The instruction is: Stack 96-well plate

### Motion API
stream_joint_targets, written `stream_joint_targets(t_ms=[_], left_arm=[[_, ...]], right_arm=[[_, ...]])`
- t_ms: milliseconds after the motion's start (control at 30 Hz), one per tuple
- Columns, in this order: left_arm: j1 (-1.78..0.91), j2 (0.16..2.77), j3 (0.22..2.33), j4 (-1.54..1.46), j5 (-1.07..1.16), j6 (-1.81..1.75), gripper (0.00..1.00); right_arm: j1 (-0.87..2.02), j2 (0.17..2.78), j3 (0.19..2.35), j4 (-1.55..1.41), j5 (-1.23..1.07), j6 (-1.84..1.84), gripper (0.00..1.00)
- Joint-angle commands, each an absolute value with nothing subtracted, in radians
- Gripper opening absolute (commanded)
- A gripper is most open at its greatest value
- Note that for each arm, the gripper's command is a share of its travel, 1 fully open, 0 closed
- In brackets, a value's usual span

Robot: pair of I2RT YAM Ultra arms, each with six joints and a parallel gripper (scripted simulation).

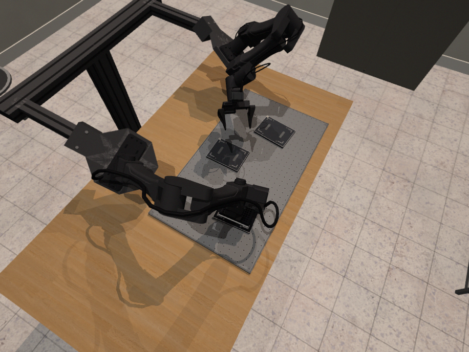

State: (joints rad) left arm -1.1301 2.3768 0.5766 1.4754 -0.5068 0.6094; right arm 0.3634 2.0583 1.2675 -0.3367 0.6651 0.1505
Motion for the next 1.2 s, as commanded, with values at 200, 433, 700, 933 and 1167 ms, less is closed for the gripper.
stream_joint_targets(t_ms=[200,433,700,933,1167], left_arm=[[-1.135,2.395,0.563,1.493,-0.485,0.619,1.00],[-1.135,2.395,0.563,1.493,-0.485,0.619,1.00],[-1.135,2.395,0.563,1.493,-0.485,0.619,1.00],[-1.135,2.395,0.563,1.493,-0.485,0.619,1.00],[-1.135,2.395,0.563,1.493,-0.485,0.619,1.00]], right_arm=[[0.342,2.090,1.245,-0.257,0.659,0.122,0.80],[0.352,2.075,1.245,-0.275,0.661,0.132,0.80],[0.368,2.045,1.239,-0.300,0.673,0.157,0.80],[0.375,2.032,1.235,-0.304,0.680,0.162,0.80],[0.388,2.010,1.219,-0.313,0.687,0.175,0.80]])
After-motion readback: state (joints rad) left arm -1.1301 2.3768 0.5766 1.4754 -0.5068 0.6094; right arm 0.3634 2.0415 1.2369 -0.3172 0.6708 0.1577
